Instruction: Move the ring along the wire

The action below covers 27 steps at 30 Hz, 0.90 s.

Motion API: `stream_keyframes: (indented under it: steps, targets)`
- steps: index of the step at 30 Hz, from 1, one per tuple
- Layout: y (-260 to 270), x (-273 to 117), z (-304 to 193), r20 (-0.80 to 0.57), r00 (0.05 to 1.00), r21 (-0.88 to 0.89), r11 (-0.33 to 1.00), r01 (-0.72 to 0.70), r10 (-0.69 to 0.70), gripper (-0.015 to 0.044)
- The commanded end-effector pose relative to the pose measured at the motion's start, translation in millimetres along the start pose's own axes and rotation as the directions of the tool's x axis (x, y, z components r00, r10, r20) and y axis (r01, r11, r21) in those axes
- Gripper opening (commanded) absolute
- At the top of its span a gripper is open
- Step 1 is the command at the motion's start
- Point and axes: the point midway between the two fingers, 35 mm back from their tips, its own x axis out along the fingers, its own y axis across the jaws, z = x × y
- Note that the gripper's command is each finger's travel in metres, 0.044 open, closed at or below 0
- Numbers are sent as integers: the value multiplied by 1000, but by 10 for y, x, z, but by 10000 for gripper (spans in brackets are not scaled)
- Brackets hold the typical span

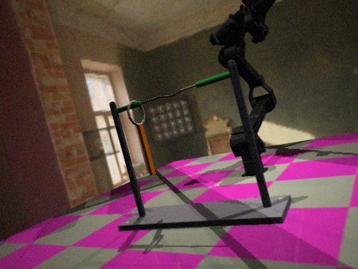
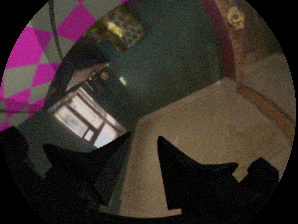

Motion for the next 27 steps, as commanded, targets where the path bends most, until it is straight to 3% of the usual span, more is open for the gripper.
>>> stream_keyframes:
  steps: [1,7,14,27]
  targets:
    - [583,-52,-462,-104,991,166,984,-65,83,160]
    - [1343,-327,-928,-230,953,377,921,-99,197,160]
    - [2221,-921,-1248,-373,864,605,795,-51,339,160]
    - [3414,-2306,-1057,-568,596,811,508,289,567,160]
